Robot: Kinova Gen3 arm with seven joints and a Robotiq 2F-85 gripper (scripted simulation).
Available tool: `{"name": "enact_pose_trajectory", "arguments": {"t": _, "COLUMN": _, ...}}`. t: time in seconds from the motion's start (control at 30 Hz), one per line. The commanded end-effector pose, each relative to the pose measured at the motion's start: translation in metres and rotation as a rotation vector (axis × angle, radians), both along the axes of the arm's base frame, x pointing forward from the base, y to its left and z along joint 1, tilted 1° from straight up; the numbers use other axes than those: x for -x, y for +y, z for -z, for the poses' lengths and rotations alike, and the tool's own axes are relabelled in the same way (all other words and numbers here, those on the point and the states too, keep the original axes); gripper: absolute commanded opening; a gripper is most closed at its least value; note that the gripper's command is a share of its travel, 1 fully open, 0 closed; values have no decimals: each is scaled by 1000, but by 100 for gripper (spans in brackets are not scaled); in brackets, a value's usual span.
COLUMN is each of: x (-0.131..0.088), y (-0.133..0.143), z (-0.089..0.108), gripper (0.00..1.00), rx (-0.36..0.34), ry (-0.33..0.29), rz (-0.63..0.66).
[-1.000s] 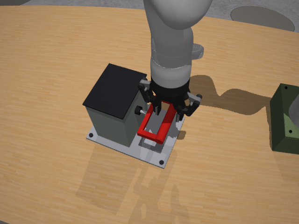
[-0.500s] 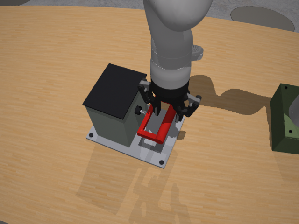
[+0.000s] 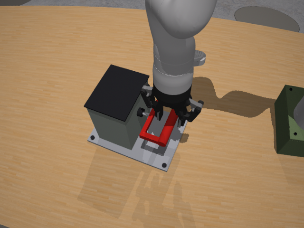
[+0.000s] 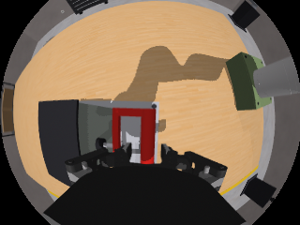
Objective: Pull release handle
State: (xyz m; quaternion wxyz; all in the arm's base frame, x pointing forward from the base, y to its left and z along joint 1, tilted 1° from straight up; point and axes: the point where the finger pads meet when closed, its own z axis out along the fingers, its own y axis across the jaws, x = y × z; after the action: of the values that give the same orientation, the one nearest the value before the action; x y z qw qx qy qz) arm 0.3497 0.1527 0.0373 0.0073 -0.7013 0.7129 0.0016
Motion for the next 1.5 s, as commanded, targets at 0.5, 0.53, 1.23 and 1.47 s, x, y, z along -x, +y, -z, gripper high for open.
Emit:
{"name": "enact_pose_trajectory", "arguments": {"t": 0.5, "x": 2, "y": 1, "z": 19, "gripper": 49, "rx": 2, "ry": 5, "rz": -2}}
{"name": "enact_pose_trajectory", "arguments": {"t": 0.53, "x": 2, "y": 1, "z": 20, "gripper": 49, "rx": 2, "ry": 5, "rz": -2}}
{"name": "enact_pose_trajectory", "arguments": {"t": 1.23, "x": 2, "y": 1, "z": 24, "gripper": 49, "rx": 2, "ry": 5, "rz": -2}}
{"name": "enact_pose_trajectory", "arguments": {"t": 1.47, "x": 2, "y": 1, "z": 24, "gripper": 49, "rx": 2, "ry": 5, "rz": -2}}
